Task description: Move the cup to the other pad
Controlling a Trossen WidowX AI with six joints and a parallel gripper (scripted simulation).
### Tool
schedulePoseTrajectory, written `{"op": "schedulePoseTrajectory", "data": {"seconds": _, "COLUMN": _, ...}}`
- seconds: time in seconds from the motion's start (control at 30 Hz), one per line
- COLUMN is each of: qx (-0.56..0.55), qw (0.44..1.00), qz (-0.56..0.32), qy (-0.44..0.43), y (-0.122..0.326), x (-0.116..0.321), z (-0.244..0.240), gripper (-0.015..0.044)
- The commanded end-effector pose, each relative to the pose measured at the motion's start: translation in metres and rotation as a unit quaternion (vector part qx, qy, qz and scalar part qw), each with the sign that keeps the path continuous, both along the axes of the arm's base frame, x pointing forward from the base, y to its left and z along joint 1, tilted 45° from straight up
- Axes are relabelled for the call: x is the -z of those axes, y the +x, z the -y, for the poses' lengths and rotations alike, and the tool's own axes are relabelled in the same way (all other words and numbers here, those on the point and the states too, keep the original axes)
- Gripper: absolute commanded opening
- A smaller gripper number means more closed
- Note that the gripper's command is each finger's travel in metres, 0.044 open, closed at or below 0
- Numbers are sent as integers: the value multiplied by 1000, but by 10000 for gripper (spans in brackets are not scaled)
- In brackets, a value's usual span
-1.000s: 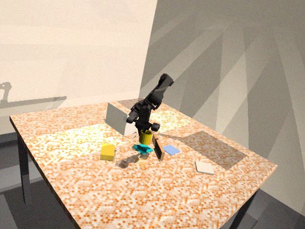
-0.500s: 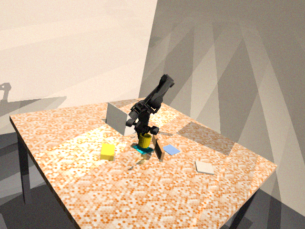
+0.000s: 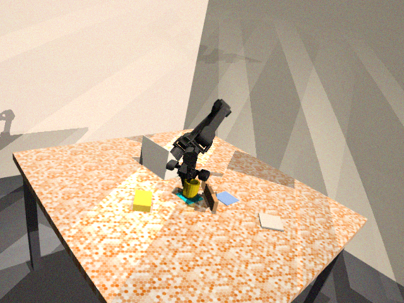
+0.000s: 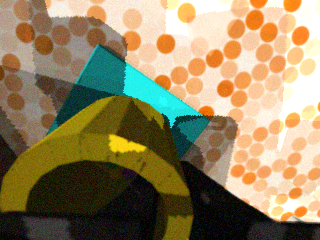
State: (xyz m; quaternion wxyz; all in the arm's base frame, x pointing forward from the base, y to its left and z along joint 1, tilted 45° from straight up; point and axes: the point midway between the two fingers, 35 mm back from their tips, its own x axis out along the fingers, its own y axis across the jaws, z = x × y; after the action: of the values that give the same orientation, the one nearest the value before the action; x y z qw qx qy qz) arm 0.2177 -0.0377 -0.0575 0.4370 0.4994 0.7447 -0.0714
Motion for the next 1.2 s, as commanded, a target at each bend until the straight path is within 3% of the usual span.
{"op": "schedulePoseTrajectory", "data": {"seconds": 0.0, "qx": 0, "qw": 1000, "qz": 0, "qy": 0, "y": 0, "x": 0, "z": 0, "gripper": 0}}
{"op": "schedulePoseTrajectory", "data": {"seconds": 0.17, "qx": 0, "qw": 1000, "qz": 0, "qy": 0, "y": 0, "x": 0, "z": 0, "gripper": 0}}
{"op": "schedulePoseTrajectory", "data": {"seconds": 0.37, "qx": 0, "qw": 1000, "qz": 0, "qy": 0, "y": 0, "x": 0, "z": 0, "gripper": 147}}
{"op": "schedulePoseTrajectory", "data": {"seconds": 1.17, "qx": 1, "qw": 1000, "qz": 0, "qy": 0, "y": 5, "x": -18, "z": 18, "gripper": 147}}
